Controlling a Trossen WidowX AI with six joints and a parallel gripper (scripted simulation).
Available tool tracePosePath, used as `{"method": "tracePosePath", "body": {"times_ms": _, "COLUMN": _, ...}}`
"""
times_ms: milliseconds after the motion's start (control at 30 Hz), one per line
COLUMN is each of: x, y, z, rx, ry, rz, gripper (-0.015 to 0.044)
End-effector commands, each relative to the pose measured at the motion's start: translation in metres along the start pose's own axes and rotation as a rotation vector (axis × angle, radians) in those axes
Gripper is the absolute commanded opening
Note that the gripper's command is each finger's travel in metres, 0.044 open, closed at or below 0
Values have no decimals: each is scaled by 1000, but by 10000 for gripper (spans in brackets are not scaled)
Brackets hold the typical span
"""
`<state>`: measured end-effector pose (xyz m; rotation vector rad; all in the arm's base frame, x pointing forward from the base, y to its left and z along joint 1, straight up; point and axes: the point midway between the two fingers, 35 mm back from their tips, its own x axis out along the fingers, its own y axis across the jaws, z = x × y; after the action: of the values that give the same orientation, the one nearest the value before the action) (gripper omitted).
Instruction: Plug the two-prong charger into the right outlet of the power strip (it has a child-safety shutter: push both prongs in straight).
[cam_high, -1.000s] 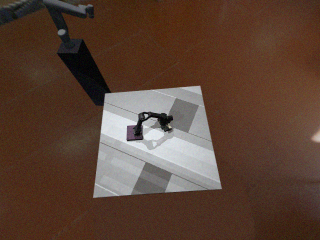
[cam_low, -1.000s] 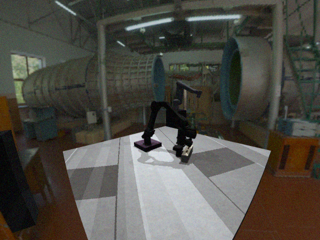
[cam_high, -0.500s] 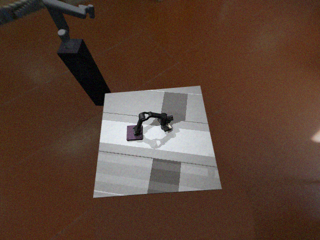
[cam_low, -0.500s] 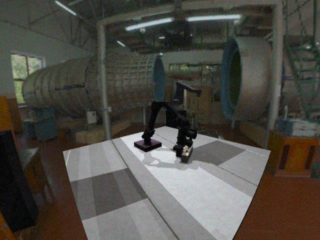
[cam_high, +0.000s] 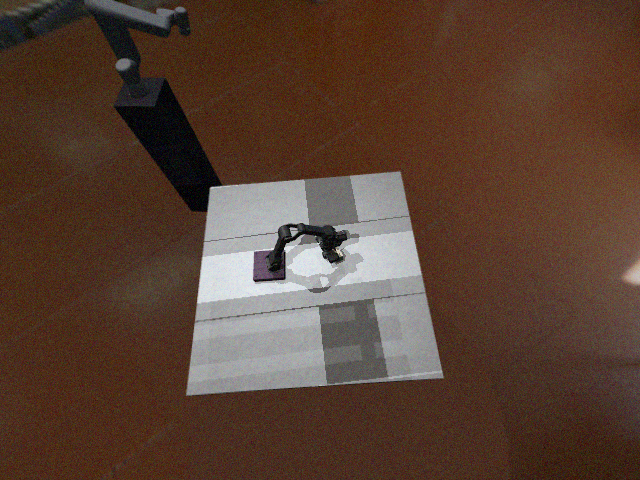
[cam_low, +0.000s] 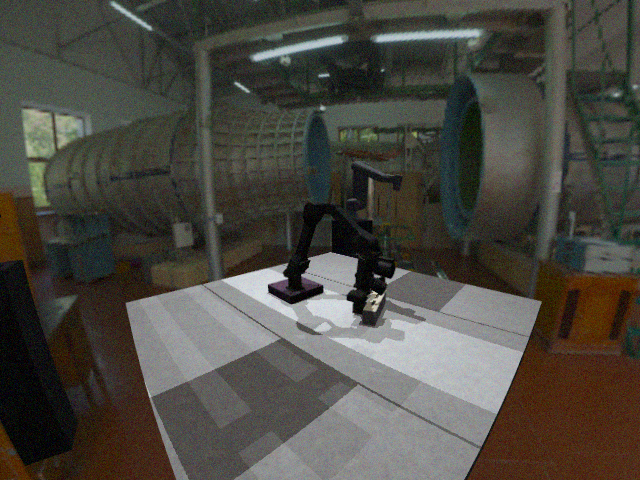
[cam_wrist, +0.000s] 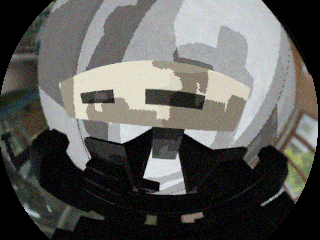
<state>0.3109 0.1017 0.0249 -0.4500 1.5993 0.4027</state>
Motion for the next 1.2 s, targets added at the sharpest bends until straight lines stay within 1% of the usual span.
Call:
{"method": "tracePosePath", "body": {"times_ms": 0, "x": -2, "y": 0, "z": 13, "rx": 0, "ry": -37, "rz": -1, "gripper": 0}}
{"method": "tracePosePath", "body": {"times_ms": 633, "x": -1, "y": 0, "z": 15, "rx": 0, "ry": -37, "rz": -1, "gripper": 0}}
{"method": "tracePosePath", "body": {"times_ms": 667, "x": 1, "y": 0, "z": 4, "rx": 1, "ry": 2, "rz": 0, "gripper": 0}}
{"method": "tracePosePath", "body": {"times_ms": 967, "x": 1, "y": 0, "z": 4, "rx": 1, "ry": 2, "rz": 0, "gripper": 0}}
{"method": "tracePosePath", "body": {"times_ms": 1167, "x": 1, "y": 0, "z": 4, "rx": 1, "ry": 2, "rz": 0, "gripper": 157}}
